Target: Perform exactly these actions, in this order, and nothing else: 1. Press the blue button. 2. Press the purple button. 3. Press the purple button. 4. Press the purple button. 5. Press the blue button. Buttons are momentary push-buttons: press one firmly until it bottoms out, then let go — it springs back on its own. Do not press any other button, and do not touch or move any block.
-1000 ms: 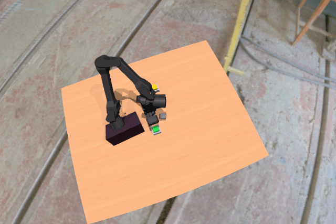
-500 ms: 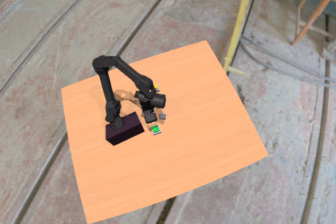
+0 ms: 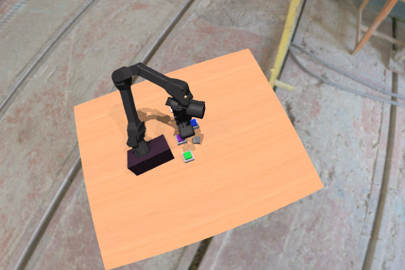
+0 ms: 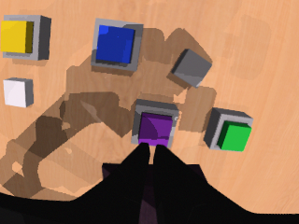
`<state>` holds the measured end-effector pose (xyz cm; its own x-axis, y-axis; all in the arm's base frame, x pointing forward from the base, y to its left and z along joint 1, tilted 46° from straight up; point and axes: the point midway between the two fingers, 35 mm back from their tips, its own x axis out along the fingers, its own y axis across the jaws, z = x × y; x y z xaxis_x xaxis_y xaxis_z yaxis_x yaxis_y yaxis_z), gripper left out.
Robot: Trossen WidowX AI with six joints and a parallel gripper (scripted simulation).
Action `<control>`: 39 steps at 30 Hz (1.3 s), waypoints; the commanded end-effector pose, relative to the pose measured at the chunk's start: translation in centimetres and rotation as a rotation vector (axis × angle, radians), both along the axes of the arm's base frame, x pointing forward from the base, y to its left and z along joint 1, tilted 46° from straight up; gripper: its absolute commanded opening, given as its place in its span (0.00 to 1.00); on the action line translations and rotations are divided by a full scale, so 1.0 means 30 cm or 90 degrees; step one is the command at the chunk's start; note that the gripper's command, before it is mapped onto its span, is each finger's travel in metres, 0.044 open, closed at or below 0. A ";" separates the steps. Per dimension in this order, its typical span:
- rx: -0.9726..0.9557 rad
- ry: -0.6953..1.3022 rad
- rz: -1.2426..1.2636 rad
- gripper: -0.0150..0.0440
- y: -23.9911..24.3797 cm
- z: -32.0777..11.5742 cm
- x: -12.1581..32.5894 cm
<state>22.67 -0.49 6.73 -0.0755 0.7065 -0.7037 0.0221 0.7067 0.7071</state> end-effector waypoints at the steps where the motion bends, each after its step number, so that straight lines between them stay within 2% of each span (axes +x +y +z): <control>1: 0.006 -0.004 0.004 0.29 0.085 0.065 0.151; 9: 0.008 -0.004 0.005 0.29 0.109 0.071 0.174; 14: 0.009 -0.005 0.005 0.29 0.245 -0.059 0.160; 39: 0.010 -0.005 0.005 0.29 0.321 -0.131 0.151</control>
<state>27.46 8.64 3.38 -0.0693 0.7139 -0.6968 0.0015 0.6985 0.7156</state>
